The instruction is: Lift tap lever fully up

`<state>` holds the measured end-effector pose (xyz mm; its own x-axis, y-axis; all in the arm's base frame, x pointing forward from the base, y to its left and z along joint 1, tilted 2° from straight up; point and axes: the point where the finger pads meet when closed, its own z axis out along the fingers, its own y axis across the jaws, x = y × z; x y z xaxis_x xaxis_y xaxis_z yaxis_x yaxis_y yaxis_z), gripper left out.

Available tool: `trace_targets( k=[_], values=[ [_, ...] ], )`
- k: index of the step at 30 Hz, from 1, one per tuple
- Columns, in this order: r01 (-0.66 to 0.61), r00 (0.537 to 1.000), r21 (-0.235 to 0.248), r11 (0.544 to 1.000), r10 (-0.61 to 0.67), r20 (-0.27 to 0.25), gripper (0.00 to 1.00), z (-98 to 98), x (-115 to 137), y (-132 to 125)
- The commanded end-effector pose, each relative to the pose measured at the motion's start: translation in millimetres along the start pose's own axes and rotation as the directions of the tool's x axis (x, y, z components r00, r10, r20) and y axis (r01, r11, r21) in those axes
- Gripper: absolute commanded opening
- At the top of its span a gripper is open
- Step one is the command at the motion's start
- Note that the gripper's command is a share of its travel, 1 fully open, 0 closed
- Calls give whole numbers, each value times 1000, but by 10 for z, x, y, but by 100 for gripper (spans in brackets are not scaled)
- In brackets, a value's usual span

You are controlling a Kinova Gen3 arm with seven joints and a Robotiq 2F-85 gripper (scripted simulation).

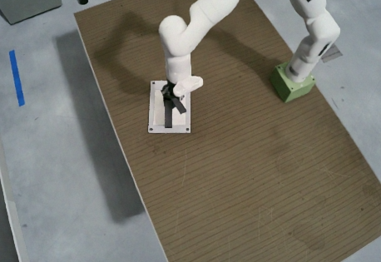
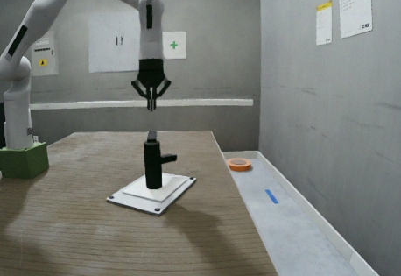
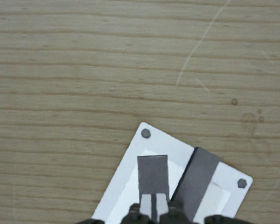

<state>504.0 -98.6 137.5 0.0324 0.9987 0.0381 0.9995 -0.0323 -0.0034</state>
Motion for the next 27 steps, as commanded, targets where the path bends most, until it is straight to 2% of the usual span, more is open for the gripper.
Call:
trace_targets(
  k=[1,22,23,27],
  values=[
    [0,1000,-2,1000,0,0,10,-10,-1,5],
    [0,1000,-2,1000,0,0,10,-10,-1,5],
    [0,1000,-2,1000,0,0,66,-10,-1,5],
    [0,1000,-2,1000,0,0,66,-10,-1,5]
  ],
)
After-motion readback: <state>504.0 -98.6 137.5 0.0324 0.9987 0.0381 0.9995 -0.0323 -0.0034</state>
